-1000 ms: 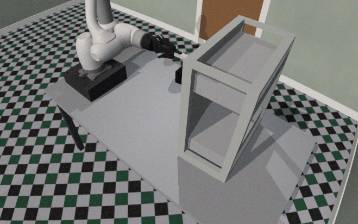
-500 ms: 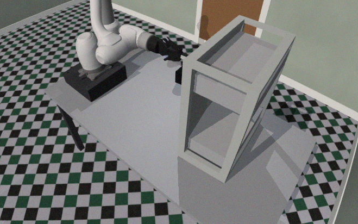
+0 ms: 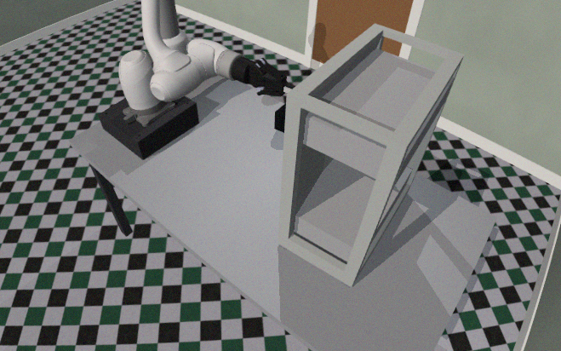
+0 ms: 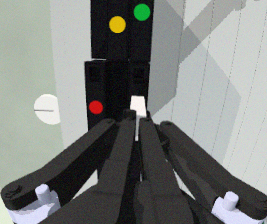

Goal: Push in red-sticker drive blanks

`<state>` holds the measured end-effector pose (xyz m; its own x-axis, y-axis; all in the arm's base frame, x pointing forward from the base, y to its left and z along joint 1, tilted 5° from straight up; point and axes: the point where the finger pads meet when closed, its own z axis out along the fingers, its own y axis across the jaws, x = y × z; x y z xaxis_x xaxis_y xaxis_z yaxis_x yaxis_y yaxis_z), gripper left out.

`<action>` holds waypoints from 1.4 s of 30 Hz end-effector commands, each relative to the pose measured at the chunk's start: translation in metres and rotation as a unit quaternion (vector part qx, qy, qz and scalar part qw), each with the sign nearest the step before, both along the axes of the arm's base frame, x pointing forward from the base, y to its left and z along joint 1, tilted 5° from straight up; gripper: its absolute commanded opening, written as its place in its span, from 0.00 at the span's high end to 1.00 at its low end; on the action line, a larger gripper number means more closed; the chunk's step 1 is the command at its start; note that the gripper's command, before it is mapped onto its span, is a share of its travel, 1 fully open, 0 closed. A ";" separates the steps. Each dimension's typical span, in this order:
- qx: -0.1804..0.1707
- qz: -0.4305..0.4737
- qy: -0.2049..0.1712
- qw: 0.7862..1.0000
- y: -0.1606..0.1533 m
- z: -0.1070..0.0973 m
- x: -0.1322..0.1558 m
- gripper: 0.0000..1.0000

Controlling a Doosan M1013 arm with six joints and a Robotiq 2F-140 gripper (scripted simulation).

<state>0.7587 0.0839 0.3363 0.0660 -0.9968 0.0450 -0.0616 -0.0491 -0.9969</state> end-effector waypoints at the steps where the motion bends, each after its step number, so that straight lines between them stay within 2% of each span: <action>1: 0.000 0.000 0.000 1.000 0.000 0.000 0.000 1.00; 42: 0.000 0.000 0.000 1.000 0.001 -0.001 0.012 1.00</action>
<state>0.7695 0.0846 0.3356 0.0660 -0.9968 0.0450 -0.0616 -0.0490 -0.9969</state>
